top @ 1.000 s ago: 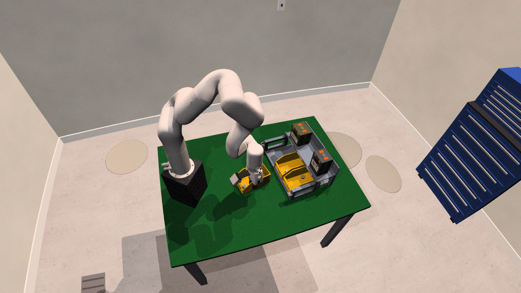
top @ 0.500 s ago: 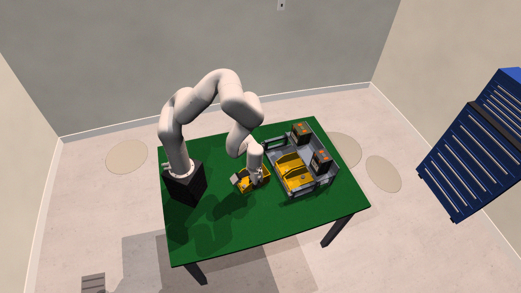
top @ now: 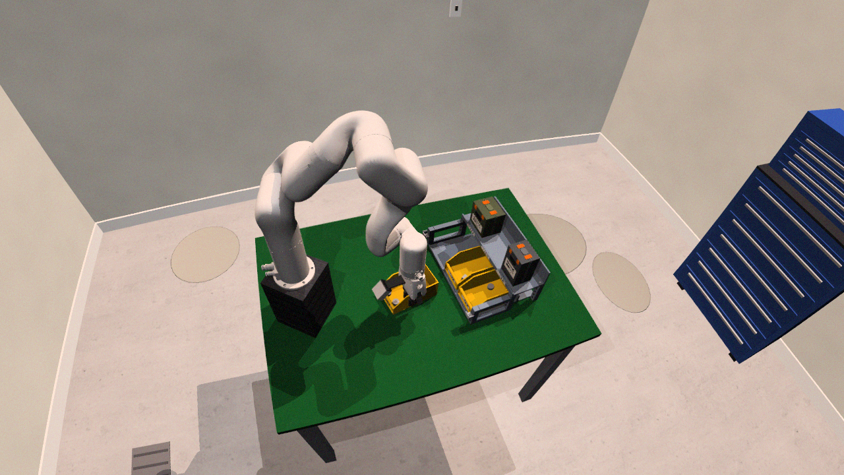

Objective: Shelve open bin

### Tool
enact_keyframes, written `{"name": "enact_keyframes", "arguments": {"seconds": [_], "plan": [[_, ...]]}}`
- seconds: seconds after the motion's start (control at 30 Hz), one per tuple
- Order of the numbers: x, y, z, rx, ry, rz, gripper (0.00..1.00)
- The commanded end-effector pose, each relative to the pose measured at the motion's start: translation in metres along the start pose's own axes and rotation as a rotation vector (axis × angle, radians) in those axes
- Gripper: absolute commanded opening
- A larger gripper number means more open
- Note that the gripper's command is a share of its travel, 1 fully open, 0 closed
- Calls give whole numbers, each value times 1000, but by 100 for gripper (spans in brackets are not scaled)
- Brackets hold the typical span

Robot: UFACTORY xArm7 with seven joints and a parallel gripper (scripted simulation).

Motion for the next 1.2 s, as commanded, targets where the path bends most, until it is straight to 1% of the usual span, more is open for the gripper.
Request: {"name": "enact_keyframes", "arguments": {"seconds": [0.0,0.47,0.5,1.17], "plan": [[-1,-1,0,0,1,-3,28],[-1,-1,0,0,1,-3,28],[-1,-1,0,0,1,-3,0],[-1,-1,0,0,1,-3,0]]}}
Point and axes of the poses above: the point where the finger pads meet when closed, its own x axis out along the fingers, its own z axis across the jaws, y = z × x, the point moved 6 cm from there along -x, back along the fingers, and after that the axes turned 9 degrees about x, right-handed, at the moved point
